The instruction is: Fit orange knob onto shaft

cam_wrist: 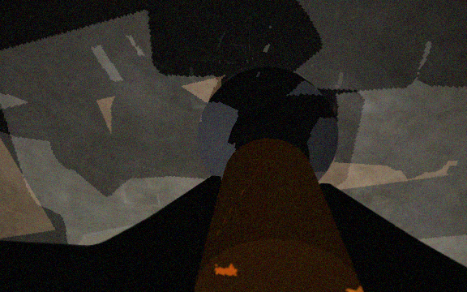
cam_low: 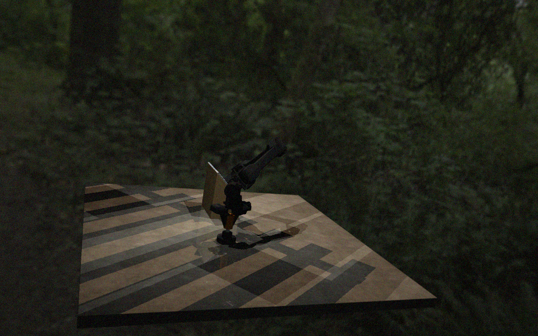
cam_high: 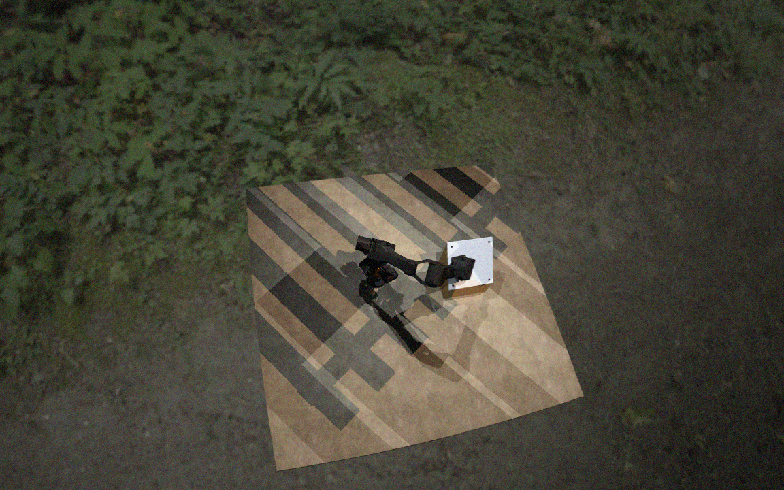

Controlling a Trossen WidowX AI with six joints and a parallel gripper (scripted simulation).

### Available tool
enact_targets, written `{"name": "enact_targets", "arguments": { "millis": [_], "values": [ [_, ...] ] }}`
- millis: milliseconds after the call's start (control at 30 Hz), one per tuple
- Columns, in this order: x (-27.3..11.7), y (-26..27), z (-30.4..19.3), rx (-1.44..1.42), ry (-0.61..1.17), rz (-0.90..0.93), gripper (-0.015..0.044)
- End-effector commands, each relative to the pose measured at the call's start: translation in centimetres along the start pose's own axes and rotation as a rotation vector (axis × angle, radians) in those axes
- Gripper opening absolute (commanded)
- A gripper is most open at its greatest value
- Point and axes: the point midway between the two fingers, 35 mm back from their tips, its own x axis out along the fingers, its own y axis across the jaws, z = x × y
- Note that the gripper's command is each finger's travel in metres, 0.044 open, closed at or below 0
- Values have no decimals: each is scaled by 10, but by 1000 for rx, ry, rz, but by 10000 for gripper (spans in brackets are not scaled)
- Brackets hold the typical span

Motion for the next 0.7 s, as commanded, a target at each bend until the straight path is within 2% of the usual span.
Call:
{"name": "enact_targets", "arguments": {
  "millis": [0, 667],
  "values": [
    [-1, -1, 2, 22, -2, -4, 0],
    [2, -1, 0, 22, -2, -3, 0]
  ]
}}
